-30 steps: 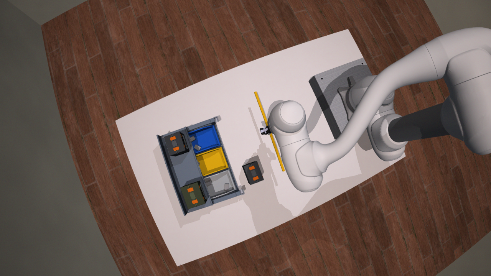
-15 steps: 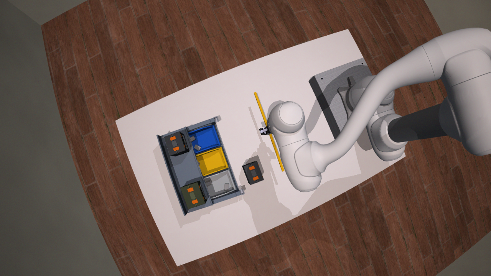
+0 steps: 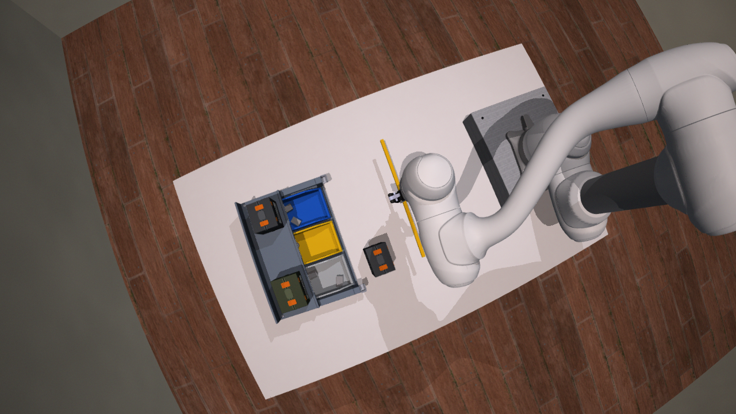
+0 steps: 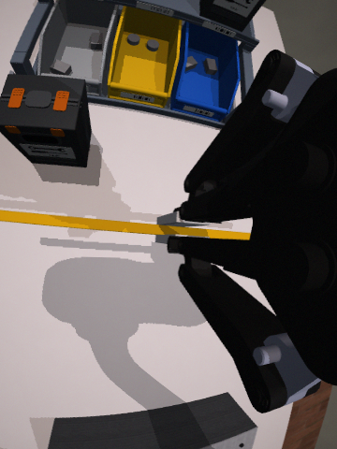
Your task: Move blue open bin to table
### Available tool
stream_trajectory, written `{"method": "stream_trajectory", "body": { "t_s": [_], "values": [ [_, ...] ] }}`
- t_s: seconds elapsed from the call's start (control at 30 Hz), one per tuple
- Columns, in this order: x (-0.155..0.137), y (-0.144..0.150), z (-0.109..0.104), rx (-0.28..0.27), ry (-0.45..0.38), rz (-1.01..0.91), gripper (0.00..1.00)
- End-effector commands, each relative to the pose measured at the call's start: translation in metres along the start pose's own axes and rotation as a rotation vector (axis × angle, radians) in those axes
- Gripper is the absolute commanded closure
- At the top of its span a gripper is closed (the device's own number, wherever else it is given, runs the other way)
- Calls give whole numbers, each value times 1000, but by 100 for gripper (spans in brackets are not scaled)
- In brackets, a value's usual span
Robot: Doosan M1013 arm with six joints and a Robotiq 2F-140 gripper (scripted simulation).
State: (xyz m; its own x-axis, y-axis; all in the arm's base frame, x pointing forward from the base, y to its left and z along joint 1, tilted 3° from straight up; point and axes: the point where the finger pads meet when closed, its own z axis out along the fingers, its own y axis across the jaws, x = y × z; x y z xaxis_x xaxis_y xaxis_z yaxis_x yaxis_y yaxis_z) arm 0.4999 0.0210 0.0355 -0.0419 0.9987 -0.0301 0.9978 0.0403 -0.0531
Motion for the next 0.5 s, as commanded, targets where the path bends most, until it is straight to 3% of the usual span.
{"method": "stream_trajectory", "body": {
  "t_s": [0.0, 0.07, 0.47],
  "values": [
    [0, 0, 9, -1, 0, 0, 100],
    [0, 0, 17, -1, 0, 0, 100],
    [0, 0, 17, -1, 0, 0, 100]
  ]
}}
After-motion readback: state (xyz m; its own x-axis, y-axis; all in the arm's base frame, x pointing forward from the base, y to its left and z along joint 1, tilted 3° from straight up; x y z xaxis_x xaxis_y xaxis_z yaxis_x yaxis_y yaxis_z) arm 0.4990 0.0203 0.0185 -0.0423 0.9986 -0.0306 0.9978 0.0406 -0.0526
